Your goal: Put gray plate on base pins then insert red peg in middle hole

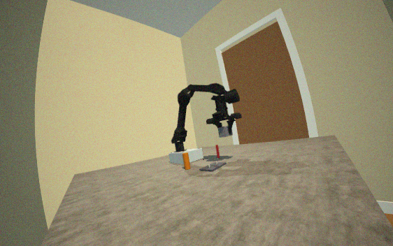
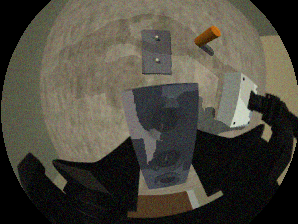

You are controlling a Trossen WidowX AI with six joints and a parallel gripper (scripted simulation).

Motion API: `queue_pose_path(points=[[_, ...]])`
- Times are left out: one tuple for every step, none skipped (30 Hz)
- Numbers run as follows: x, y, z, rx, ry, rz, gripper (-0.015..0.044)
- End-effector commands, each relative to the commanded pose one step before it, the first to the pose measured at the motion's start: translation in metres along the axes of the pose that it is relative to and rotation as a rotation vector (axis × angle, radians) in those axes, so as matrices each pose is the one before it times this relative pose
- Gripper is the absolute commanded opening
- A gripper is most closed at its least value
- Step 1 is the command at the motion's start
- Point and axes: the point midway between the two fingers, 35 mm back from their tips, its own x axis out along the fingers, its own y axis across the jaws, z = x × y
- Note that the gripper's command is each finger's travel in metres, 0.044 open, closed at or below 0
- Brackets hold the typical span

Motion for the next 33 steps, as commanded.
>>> queue_pose_path(points=[[0.00563,-0.00001,0.01243,0.0088,-0.00386,0.00037,0.0],[0.00155,0.00001,0.00286,0.0027,-0.00025,0.00004,0.0],[0.00159,-0.00001,0.00288,0.0025,-0.00024,0.00003,0.0],[0.00159,-0.00004,0.00288,0.0025,-0.00024,0.00002,0.0],[0.00159,-0.00006,0.00288,0.0025,-0.00024,0.00002,0.0],[0.00159,-0.00009,0.00288,0.0025,-0.00024,0.00001,0.0],[0.00159,-0.00011,0.00288,0.0025,-0.00024,0.00001,0.0],[0.00159,-0.00013,0.00288,0.0025,-0.00024,0.00001,0.0],[0.00159,-0.00016,0.00288,0.0025,-0.00024,0.0,0.0],[0.00159,-0.00018,0.00288,0.0025,-0.00024,0.0,0.0],[0.00159,-0.00021,0.00288,0.0025,-0.00024,-0.00001,0.0],[0.00159,-0.00023,0.00288,0.0025,-0.00024,-0.00001,0.0],[0.00158,-0.00025,0.00287,0.0025,-0.00024,-0.00001,0.0],[0.00158,-0.00028,0.00287,0.0025,-0.00024,-0.00002,0.0],[0.00158,-0.0003,0.00287,0.0025,-0.00024,-0.00002,0.0],[0.00158,-0.00033,0.00287,0.0025,-0.00024,-0.00002,0.0],[0.00158,-0.00035,0.00286,0.0025,-0.00024,-0.00003,0.0],[0.00158,-0.00038,0.00286,0.0025,-0.00023,-0.00003,0.0],[0.00158,-0.0004,0.00286,0.0025,-0.00023,-0.00004,0.0],[0.00158,-0.00042,0.00285,0.0025,-0.00023,-0.00004,0.0],[0.00158,-0.00045,0.00285,0.0025,-0.00023,-0.00004,0.0],[0.00158,-0.00047,0.00285,0.0025,-0.00023,-0.00005,0.0],[0.00153,-0.00049,0.00284,0.0025,-0.00024,0.00008,0.0],[0.00153,-0.00052,0.00283,0.0025,-0.00024,0.00008,0.0],[0.00153,-0.00054,0.00283,0.0025,-0.00024,0.00007,0.0],[0.00155,-0.00057,0.00283,0.0025,-0.00024,0.00002,0.0],[0.00155,-0.00059,0.00282,0.0025,-0.00023,0.00001,0.0],[0.00155,-0.00061,0.00282,0.0025,-0.00023,0.0,0.0],[0.00155,-0.00064,0.00281,0.0025,-0.00023,0.0,0.0],[0.00156,-0.00066,0.0028,0.0025,-0.00023,-0.00003,0.0],[0.00159,-0.00069,0.0028,0.0026,-0.00022,-0.00013,0.0],[0.00159,-0.00071,0.00279,0.0026,-0.00022,-0.00013,0.0],[0.00159,-0.00073,0.00279,0.0026,-0.00022,-0.00014,0.0]])
